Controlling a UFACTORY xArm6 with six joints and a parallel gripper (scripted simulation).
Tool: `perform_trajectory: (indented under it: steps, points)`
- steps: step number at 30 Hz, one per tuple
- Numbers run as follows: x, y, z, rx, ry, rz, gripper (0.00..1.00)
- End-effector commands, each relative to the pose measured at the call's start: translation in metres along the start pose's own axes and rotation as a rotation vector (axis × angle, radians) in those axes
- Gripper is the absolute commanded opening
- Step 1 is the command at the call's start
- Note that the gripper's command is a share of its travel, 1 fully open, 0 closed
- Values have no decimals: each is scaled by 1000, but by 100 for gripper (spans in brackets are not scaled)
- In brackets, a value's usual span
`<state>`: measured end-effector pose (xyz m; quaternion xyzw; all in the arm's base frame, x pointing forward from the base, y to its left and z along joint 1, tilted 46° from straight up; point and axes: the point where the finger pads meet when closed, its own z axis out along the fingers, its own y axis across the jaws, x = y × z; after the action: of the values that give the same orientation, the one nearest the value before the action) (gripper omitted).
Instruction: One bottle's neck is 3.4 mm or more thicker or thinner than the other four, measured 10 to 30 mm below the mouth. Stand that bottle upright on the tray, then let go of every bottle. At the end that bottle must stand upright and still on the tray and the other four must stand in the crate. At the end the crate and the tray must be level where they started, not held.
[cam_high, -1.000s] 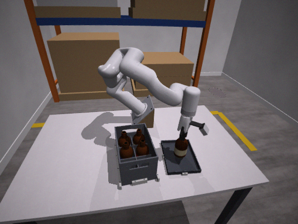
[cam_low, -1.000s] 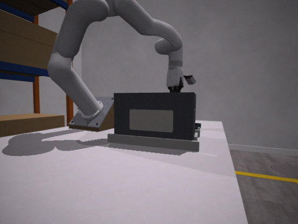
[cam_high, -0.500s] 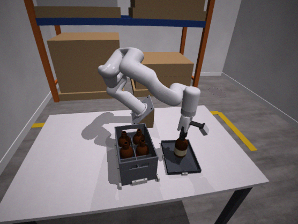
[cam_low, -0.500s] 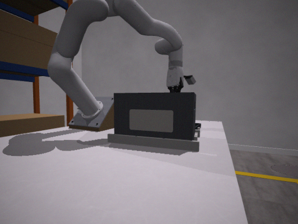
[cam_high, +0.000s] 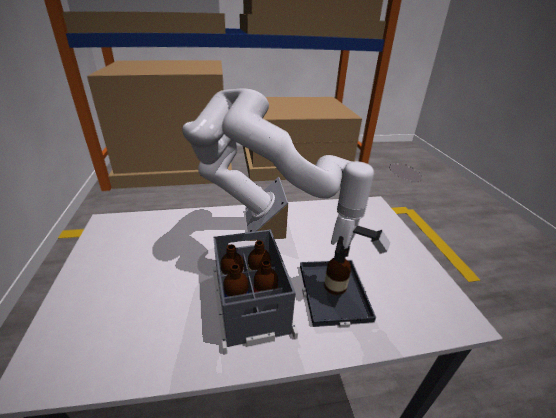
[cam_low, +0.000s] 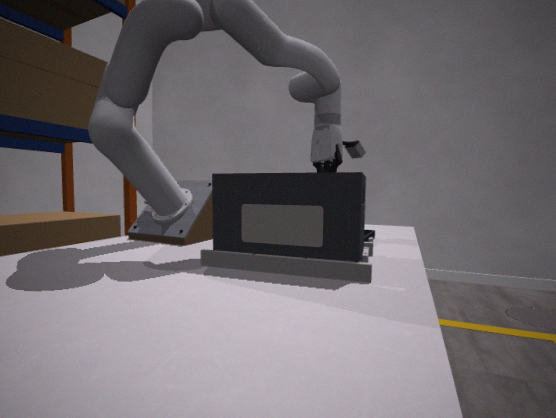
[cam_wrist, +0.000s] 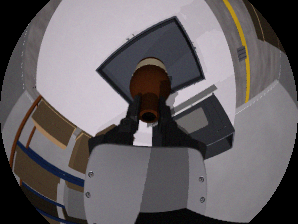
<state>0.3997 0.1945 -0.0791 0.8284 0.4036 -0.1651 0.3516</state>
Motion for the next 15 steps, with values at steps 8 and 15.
perform_trajectory:
  steps: [8,15]
  points:
    - [1,1,0,-1,5,1,0]
    - [1,1,3,-1,5,1,0]
